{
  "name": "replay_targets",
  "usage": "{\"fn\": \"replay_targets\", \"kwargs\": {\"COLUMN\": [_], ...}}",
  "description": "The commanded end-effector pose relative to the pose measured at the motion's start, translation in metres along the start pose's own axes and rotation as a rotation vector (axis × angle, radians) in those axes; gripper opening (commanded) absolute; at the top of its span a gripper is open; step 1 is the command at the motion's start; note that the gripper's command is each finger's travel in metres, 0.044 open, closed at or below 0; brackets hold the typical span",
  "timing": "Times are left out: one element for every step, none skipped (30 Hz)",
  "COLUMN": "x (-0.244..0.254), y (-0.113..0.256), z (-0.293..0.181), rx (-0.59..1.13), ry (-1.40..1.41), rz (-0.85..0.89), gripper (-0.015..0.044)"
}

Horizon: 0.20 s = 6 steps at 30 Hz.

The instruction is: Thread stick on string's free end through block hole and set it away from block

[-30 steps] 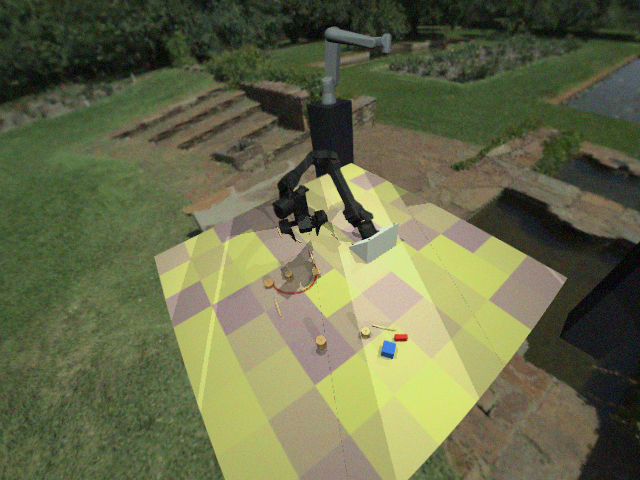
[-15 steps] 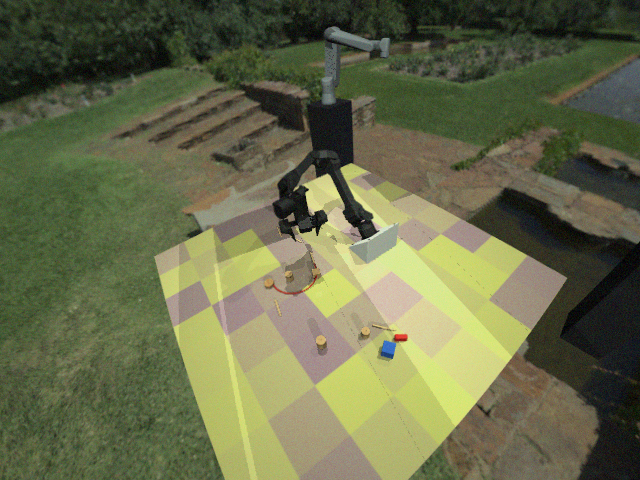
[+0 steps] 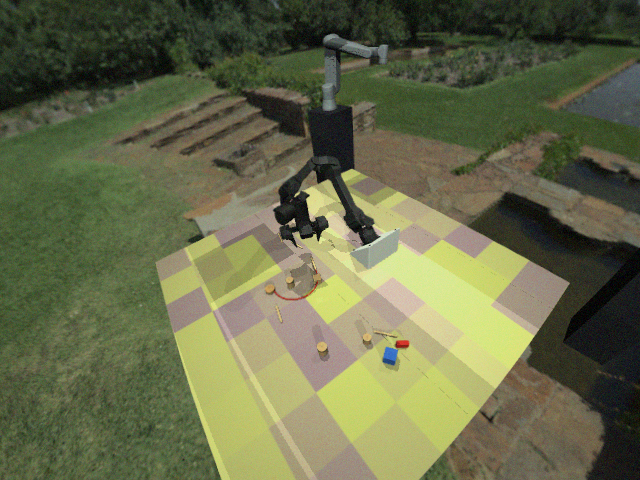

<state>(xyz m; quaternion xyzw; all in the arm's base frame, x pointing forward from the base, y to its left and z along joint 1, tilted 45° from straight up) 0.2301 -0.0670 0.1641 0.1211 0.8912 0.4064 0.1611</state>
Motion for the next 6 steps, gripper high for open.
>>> {"fn": "replay_targets", "kwargs": {"x": [-0.0001, -0.0001, -0.0001, -0.0001, -0.0001, -0.0001], "y": [0.0002, 0.0002, 0.0002, 0.0002, 0.0002, 0.0002], "z": [0.0000, 0.0000, 0.0000, 0.0000, 0.0000, 0.0000], "rx": [0.000, 0.000, 0.000, 0.000, 0.000, 0.000], "ry": [0.000, 0.000, 0.000, 0.000, 0.000, 0.000], "rz": [0.000, 0.000, 0.000, 0.000, 0.000, 0.000], "gripper": [0.0440, 0.0440, 0.0440, 0.0440, 0.0440, 0.0440]}}
Point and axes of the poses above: the point midway between the two fingers, 35 mm back from their tips, its own y axis back along the fingers, its own x axis across the jaws, z = x × y, the point moved 2 cm from there along y, back along the fingers, and after that the axes turned 5 degrees about y, right-handed, at the moved point
